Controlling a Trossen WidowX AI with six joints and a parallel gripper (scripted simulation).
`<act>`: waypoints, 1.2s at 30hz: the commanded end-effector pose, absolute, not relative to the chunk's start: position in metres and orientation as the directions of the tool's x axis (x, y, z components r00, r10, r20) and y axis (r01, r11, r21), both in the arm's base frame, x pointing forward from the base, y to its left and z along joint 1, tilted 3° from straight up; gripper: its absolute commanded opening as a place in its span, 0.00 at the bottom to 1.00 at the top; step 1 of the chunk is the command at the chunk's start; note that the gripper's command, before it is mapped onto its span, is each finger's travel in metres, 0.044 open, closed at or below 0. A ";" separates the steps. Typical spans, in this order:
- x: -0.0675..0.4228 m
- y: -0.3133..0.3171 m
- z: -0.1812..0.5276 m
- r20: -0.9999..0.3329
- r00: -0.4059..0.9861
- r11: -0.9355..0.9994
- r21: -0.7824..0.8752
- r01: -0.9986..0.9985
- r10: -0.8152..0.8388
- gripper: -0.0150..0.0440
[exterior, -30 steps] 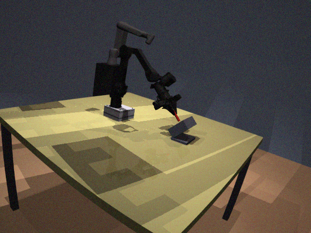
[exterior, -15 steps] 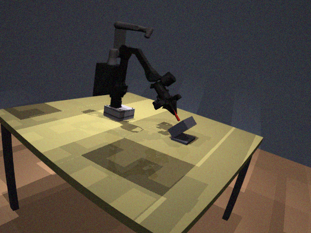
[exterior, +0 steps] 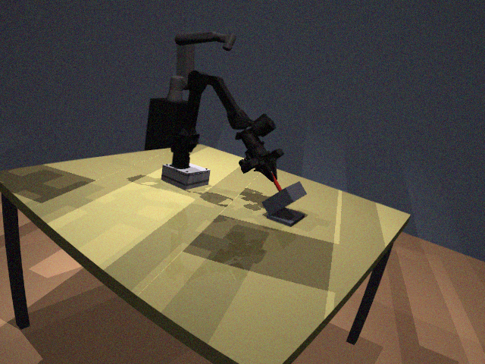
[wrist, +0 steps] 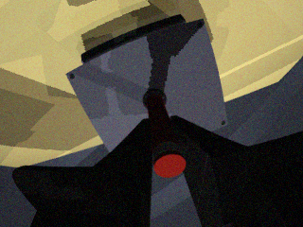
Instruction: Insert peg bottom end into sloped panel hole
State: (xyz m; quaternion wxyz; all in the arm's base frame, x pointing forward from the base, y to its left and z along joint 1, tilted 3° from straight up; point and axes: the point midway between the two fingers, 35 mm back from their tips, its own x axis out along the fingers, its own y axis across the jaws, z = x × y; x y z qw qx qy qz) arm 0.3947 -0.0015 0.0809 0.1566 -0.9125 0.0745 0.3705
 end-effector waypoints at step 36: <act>0.414 -0.002 0.063 -0.697 0.716 -0.941 -0.231 -0.249 -0.018 0.25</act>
